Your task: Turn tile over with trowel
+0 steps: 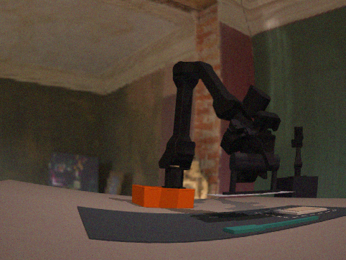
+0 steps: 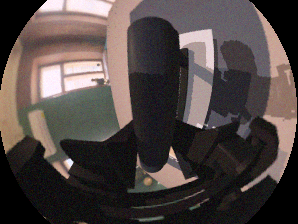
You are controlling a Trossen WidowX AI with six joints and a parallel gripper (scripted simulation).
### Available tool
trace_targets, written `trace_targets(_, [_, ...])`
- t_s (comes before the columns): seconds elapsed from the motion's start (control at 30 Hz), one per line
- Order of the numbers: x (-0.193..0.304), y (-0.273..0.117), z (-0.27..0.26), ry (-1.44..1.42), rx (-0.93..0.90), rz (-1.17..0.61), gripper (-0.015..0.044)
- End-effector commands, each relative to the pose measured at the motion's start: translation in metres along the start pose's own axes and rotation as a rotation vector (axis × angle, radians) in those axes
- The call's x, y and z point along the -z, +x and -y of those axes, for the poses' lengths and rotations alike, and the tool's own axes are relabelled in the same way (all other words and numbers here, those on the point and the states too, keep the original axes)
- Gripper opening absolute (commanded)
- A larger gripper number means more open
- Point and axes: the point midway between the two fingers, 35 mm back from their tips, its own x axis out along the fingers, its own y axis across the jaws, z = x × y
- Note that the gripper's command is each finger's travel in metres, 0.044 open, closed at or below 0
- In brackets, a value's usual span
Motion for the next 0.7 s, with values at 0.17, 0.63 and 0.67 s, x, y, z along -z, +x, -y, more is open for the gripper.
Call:
trace_targets(0.17, [0.020,0.008,0.004,0.007,-0.018,-0.004,0.0000])
trace_targets(0.63, [0.008,0.010,0.001,0.007,-0.014,-0.003,0.0000])
trace_targets(0.67, [0.003,0.009,-0.001,0.007,-0.013,-0.003,0.0000])
